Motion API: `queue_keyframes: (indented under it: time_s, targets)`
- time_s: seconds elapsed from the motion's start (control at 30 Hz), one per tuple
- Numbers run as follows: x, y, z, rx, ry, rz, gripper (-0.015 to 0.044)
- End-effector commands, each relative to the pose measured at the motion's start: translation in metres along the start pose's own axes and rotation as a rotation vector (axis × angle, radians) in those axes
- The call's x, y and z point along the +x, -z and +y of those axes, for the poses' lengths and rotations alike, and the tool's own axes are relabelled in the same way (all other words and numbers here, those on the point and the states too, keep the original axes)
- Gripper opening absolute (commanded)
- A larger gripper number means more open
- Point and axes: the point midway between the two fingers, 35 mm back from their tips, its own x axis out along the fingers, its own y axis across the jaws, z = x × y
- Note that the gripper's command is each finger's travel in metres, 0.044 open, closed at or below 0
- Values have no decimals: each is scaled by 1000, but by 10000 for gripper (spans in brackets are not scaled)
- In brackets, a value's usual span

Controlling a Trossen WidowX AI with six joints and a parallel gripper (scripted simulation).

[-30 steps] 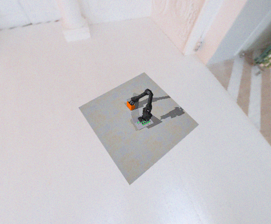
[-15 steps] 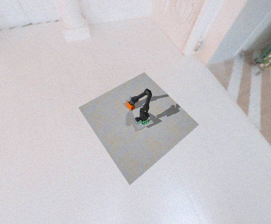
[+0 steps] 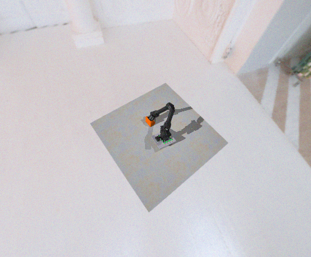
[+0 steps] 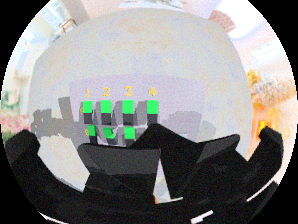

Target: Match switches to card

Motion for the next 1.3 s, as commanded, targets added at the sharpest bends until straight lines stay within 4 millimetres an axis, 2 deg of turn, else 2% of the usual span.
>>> queue_keyframes:
  time_s: [0.0,0.2,1.27]
  targets:
    - [5,0,0,6,-5,-3,0]
    - [14,0,0,6,-6,-3,0]
    - [16,0,1,6,-6,-3,0]
